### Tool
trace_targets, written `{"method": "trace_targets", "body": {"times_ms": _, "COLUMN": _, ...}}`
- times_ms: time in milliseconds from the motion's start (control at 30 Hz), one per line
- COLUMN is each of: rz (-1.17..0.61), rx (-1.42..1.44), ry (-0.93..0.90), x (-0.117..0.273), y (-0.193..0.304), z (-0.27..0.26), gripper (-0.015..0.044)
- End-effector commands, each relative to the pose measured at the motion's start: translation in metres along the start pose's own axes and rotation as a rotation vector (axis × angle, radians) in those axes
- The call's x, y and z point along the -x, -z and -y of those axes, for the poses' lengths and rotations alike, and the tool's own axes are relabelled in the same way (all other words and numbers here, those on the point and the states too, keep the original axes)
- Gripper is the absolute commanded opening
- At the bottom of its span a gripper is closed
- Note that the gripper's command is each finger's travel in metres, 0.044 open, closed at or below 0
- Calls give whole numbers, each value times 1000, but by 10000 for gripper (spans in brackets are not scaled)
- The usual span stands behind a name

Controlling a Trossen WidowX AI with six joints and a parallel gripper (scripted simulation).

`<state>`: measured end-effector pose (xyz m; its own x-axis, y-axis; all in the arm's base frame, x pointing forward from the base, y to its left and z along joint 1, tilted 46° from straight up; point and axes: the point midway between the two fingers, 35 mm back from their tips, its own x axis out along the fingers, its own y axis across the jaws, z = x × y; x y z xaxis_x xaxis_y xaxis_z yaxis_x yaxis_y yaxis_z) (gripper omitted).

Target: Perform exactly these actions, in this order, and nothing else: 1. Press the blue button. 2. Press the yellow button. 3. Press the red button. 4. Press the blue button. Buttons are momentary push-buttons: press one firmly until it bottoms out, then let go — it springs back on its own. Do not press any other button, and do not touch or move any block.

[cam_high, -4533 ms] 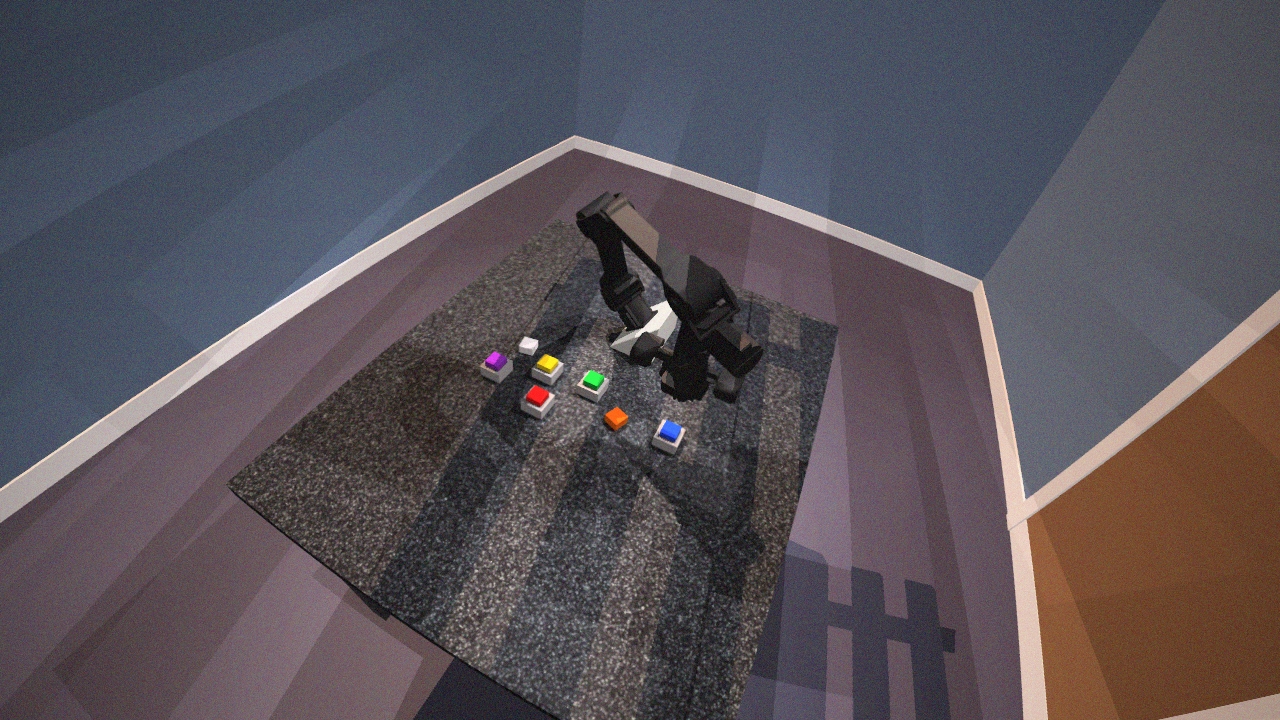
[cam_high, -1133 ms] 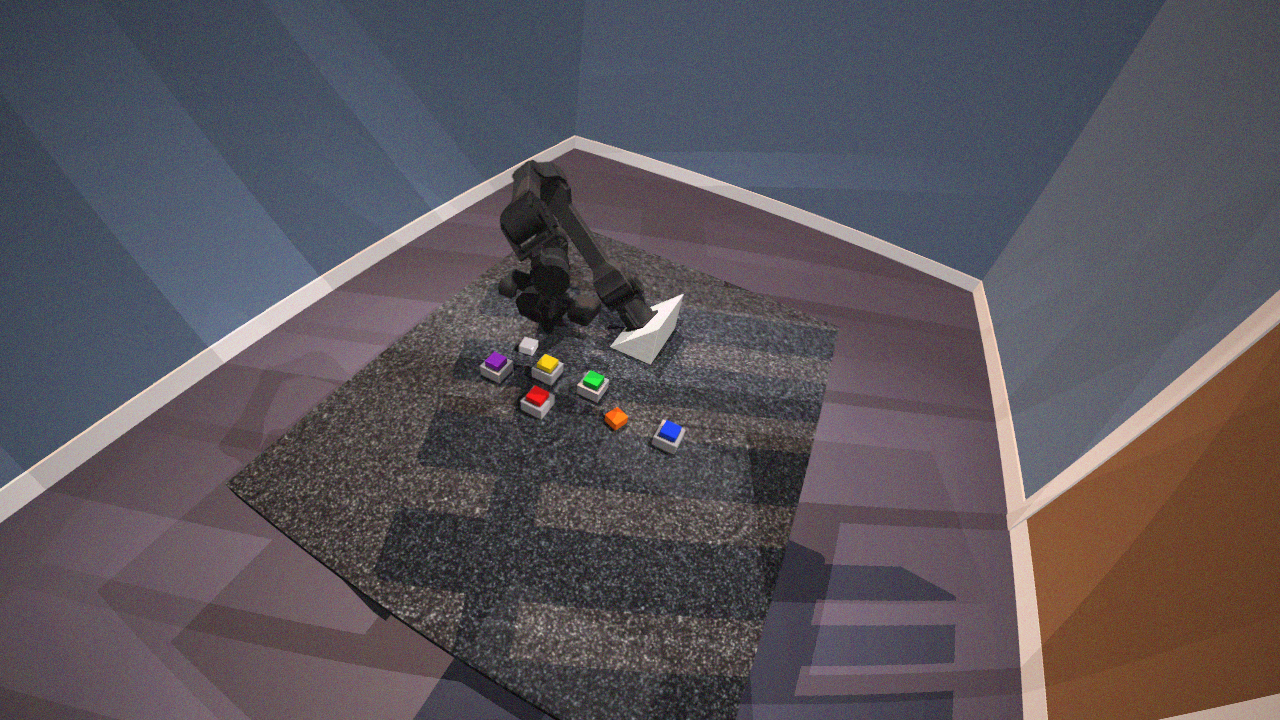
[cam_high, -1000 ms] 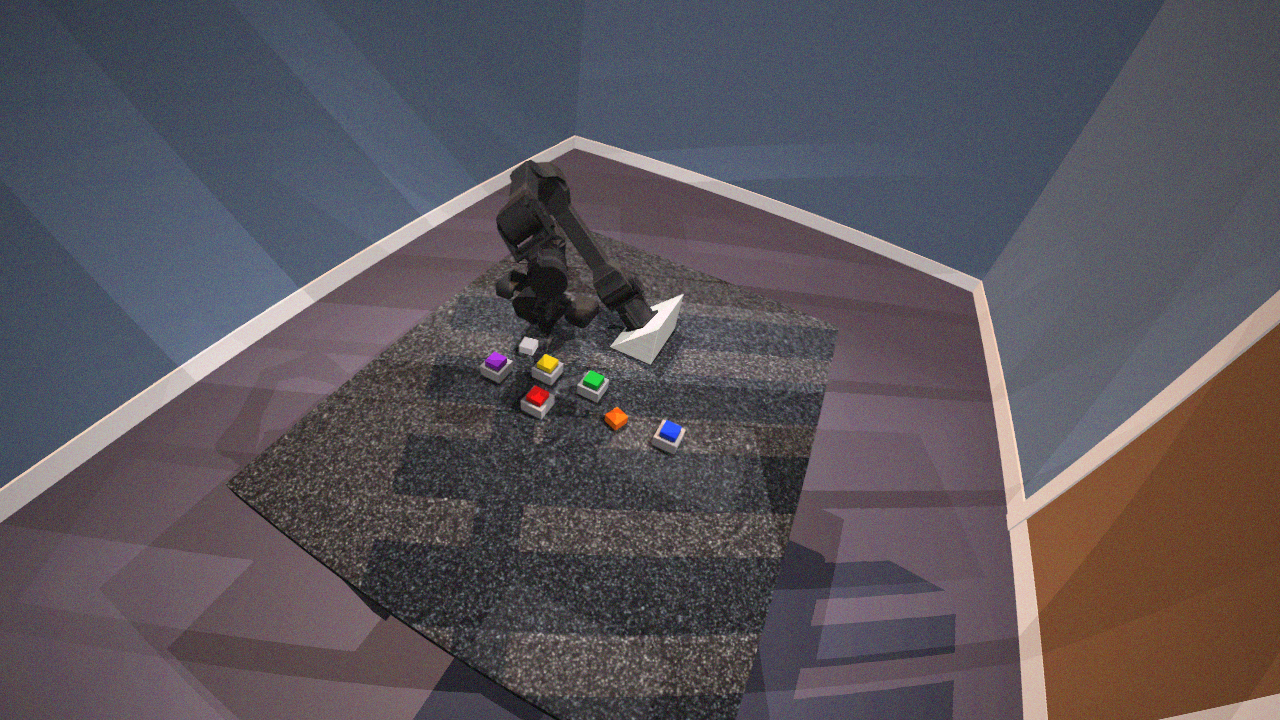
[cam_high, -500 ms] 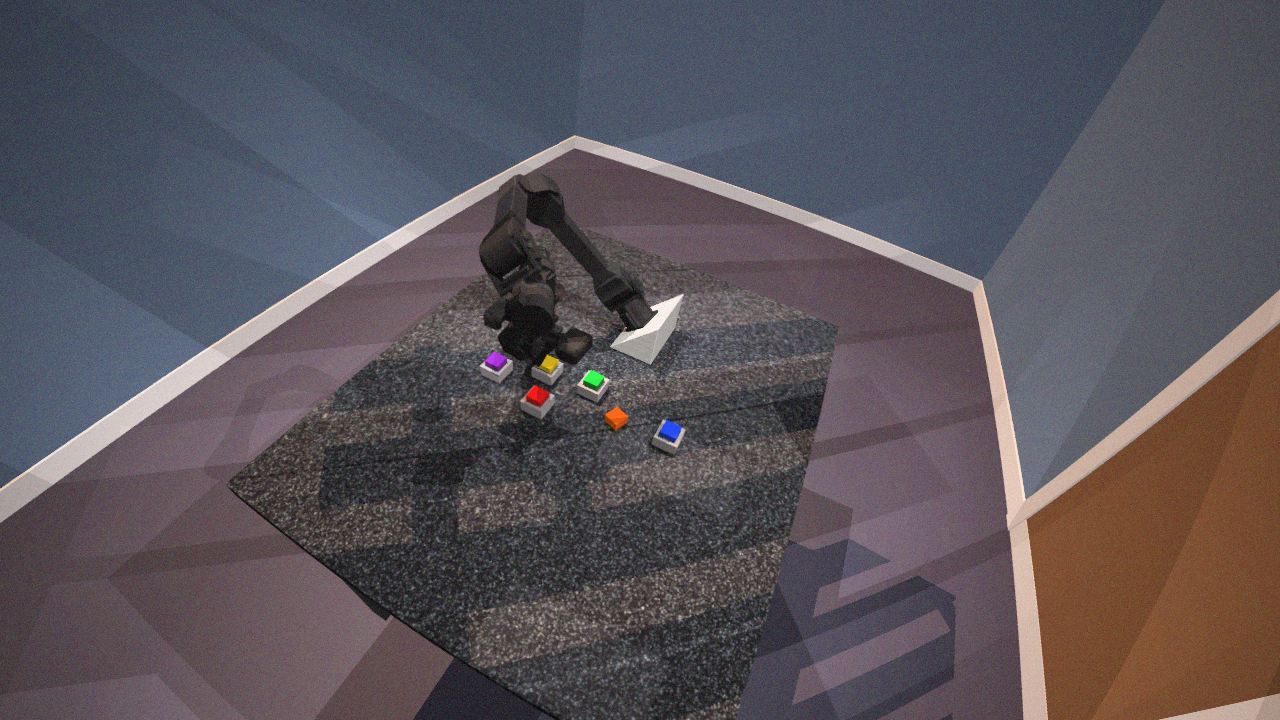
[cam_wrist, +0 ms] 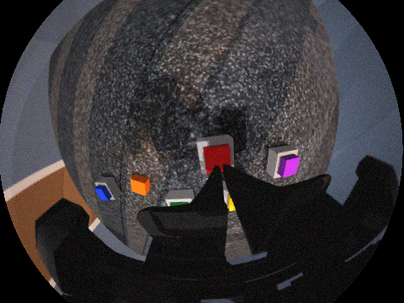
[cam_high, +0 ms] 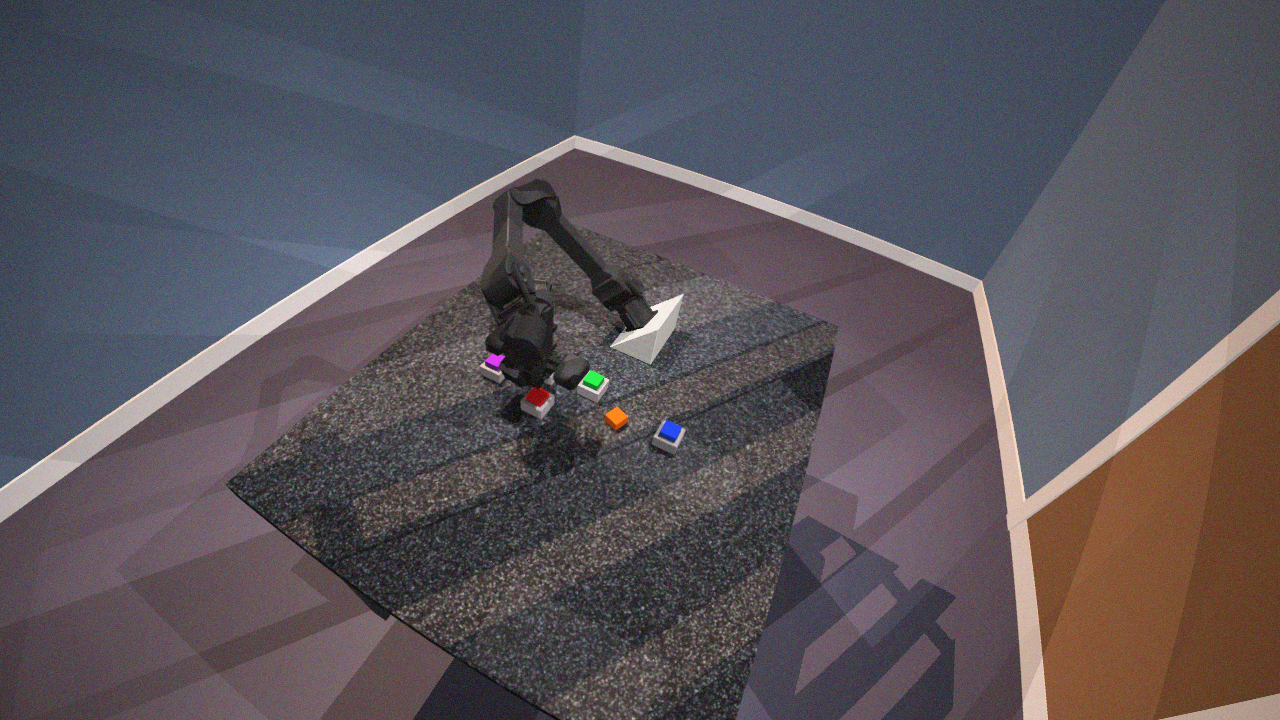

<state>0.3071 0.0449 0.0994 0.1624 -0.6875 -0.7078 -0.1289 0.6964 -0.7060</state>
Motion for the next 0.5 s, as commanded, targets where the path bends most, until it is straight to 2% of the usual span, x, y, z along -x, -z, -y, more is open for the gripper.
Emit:
{"method": "trace_targets", "body": {"times_ms": 0, "rz": -4, "rx": 6, "ry": 7, "x": -10, "y": 2, "z": 1, "gripper": 20}}
{"method": "trace_targets", "body": {"times_ms": 467, "rz": -4, "rx": 6, "ry": 9, "x": -31, "y": 2, "z": 1, "gripper": 20}}
